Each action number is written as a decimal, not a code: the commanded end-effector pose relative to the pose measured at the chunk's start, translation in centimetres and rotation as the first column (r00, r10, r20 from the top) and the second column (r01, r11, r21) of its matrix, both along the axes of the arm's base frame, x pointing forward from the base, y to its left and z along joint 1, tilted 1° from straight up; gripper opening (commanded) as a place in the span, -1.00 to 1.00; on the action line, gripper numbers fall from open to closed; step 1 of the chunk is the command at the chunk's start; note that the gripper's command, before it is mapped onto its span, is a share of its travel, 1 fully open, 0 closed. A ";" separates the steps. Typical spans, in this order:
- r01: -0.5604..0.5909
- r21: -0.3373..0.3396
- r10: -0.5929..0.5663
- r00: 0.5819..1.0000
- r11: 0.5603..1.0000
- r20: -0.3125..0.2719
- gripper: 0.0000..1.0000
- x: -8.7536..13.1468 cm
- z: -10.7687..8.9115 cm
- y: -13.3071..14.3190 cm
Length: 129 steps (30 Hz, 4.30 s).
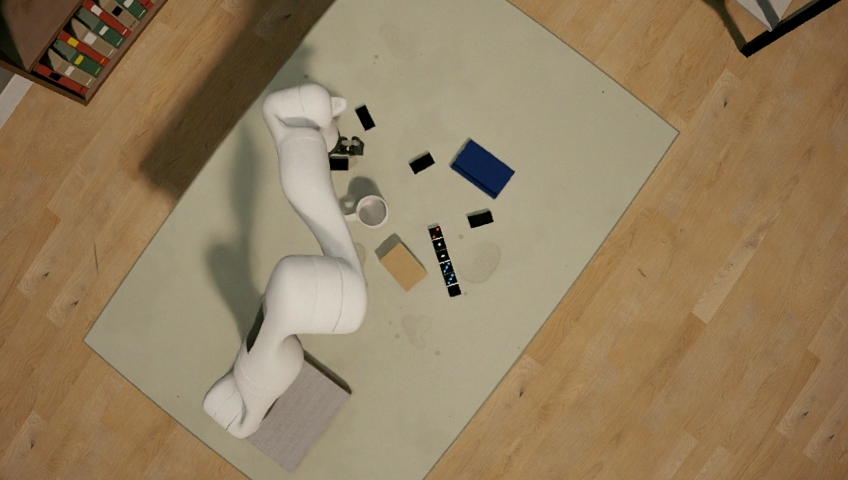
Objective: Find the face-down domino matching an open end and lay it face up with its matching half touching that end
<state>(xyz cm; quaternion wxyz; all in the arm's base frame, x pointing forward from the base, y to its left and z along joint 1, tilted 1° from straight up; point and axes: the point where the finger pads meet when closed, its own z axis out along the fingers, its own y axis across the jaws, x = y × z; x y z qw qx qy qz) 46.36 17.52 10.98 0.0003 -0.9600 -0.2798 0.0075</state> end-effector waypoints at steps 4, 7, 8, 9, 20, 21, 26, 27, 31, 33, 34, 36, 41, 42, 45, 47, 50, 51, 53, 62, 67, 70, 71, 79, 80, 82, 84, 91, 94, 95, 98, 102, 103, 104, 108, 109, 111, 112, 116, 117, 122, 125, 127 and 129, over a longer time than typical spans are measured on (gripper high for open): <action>-0.064 0.004 0.064 0.998 0.998 0.006 1.00 -0.8 0.0 0.3; -0.067 0.004 0.067 0.998 0.998 0.006 1.00 -0.8 0.0 0.3; -0.067 0.004 0.067 0.998 0.998 0.006 1.00 -0.8 0.0 0.3; -0.067 0.004 0.067 0.998 0.998 0.006 1.00 -0.8 0.0 0.3; -0.067 0.004 0.067 0.998 0.998 0.006 1.00 -0.8 0.0 0.3; -0.068 0.004 0.068 0.998 0.998 0.006 1.00 -0.8 0.0 0.3; -0.090 0.004 0.090 0.996 0.996 0.005 1.00 -0.9 -0.1 0.3; -0.098 0.004 0.098 0.995 0.995 0.005 1.00 -0.9 -0.1 0.3; -0.121 0.003 0.121 0.993 0.993 0.004 1.00 -0.9 -0.2 0.3; -0.152 0.003 0.152 0.988 0.988 0.003 1.00 -1.0 -0.3 0.3; -0.170 0.003 0.170 0.985 0.985 0.002 1.00 -1.0 -0.3 0.3; -0.212 0.002 0.212 0.977 0.977 0.000 1.00 -1.0 -0.5 0.3; -0.349 0.002 0.349 0.937 0.937 -0.004 1.00 -1.2 -0.9 0.4; -0.380 0.003 0.380 0.925 0.925 -0.005 1.00 -1.3 -1.0 0.4; -0.480 0.004 0.480 0.877 0.877 -0.008 1.00 -1.4 -1.3 0.5; -0.480 0.004 0.480 0.877 0.877 -0.008 1.00 -1.4 -1.3 0.5; -0.582 0.007 0.582 0.813 0.813 -0.010 1.00 -1.5 -1.6 0.5; -0.616 0.007 0.616 0.787 0.788 -0.011 1.00 -1.6 -1.7 0.6; -0.682 0.010 0.682 0.731 0.731 -0.011 1.00 -1.6 -2.0 0.6; -0.908 0.018 0.908 0.420 0.420 -0.005 1.00 -1.8 -2.8 1.0; -0.950 0.018 0.950 0.312 0.312 -0.001 1.00 -1.9 -3.1 1.1; -0.977 0.018 0.977 0.212 0.212 0.003 1.00 -1.9 -3.2 1.2; -0.983 0.018 0.983 0.181 0.181 0.004 1.00 -1.9 -3.3 1.2; -1.000 0.014 1.000 0.000 0.000 0.012 1.00 -1.8 -3.6 1.4; -1.000 0.014 1.000 0.000 0.000 0.012 1.00 -1.8 -3.6 1.4; -1.000 0.014 1.000 -0.014 -0.014 0.012 1.00 -1.8 -3.6 1.4; -0.999 0.013 0.999 -0.036 -0.036 0.013 1.00 -1.8 -3.6 1.5; -0.998 0.012 0.998 -0.066 -0.066 0.014 1.00 -1.8 -3.7 1.5; -0.998 0.012 0.998 -0.066 -0.066 0.014 -0.03 -1.8 -3.7 1.5; -0.998 0.012 0.998 -0.066 -0.066 0.014 -0.03 -1.8 -3.7 1.5; -0.998 0.012 0.998 -0.066 -0.066 0.014 -0.03 -1.8 -3.7 1.5; -0.998 0.012 0.998 -0.066 -0.066 0.014 -0.03 -1.8 -3.7 1.5; -0.998 0.012 0.998 -0.066 -0.066 0.014 -0.03 -1.8 -3.7 1.5; -0.998 0.012 0.998 -0.066 -0.066 0.014 -0.03 -1.8 -3.7 1.5; -0.998 0.012 0.998 -0.066 -0.066 0.014 -0.03 -1.8 -3.7 1.5; -0.998 0.012 0.998 -0.066 -0.066 0.014 -0.03 -1.8 -3.7 1.5; -0.998 0.012 0.998 -0.066 -0.066 0.014 -0.03 -1.8 -3.7 1.5; -0.998 0.012 0.998 -0.066 -0.066 0.014 -0.03 -1.8 -3.7 1.5; -0.998 0.012 0.998 -0.066 -0.066 0.014 -0.03 -1.8 -3.7 1.5; -0.998 0.012 0.998 -0.066 -0.066 0.014 -0.03 -1.8 -3.7 1.5; -0.998 0.012 0.998 -0.066 -0.066 0.014 -0.03 -1.8 -3.7 1.5; -0.998 0.012 0.998 -0.066 -0.066 0.014 -0.03 -1.8 -3.7 1.5; -0.998 0.012 0.998 -0.066 -0.066 0.014 -0.03 -1.8 -3.7 1.5; -0.998 0.012 0.998 -0.066 -0.066 0.014 -0.03 -1.8 -3.7 1.5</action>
